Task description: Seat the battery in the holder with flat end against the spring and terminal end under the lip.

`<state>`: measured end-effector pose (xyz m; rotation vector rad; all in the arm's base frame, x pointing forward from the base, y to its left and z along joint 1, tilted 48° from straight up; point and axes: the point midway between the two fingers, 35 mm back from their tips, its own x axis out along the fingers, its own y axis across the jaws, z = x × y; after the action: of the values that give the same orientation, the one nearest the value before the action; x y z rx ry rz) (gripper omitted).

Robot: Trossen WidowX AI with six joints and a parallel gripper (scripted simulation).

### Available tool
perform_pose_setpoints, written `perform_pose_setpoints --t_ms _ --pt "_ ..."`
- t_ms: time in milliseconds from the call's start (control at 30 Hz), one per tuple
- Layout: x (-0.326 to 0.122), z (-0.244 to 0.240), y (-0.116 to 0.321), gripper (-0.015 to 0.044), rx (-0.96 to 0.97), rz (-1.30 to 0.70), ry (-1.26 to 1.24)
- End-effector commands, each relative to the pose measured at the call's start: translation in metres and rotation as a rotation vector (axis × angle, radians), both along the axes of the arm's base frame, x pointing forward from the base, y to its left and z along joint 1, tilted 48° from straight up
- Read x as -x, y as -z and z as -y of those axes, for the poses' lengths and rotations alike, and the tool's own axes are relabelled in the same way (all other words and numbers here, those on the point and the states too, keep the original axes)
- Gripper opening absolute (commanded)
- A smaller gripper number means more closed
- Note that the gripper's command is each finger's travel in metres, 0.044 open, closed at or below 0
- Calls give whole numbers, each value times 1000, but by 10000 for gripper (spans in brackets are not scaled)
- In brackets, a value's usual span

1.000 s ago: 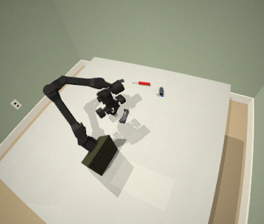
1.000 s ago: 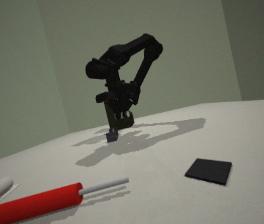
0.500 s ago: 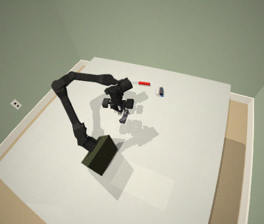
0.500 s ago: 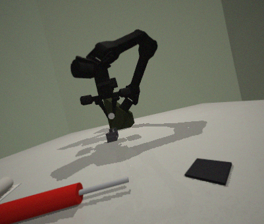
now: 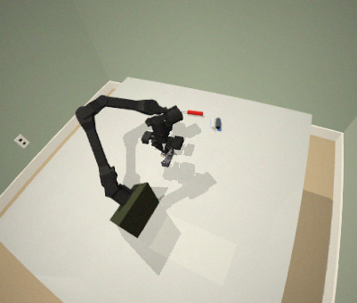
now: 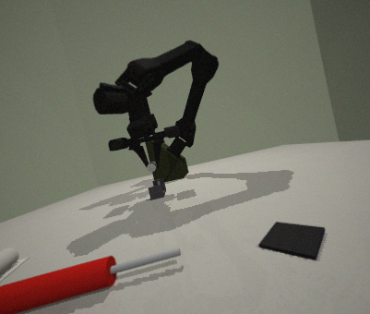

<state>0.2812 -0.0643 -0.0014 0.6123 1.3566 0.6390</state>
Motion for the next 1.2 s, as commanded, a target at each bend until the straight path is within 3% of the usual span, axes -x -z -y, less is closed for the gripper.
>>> perform_pose_setpoints --t_ms 0,1167 --pt "0 -12 10 80 3 -63 -66" --pt "-8 -32 29 80 15 -259 -278"
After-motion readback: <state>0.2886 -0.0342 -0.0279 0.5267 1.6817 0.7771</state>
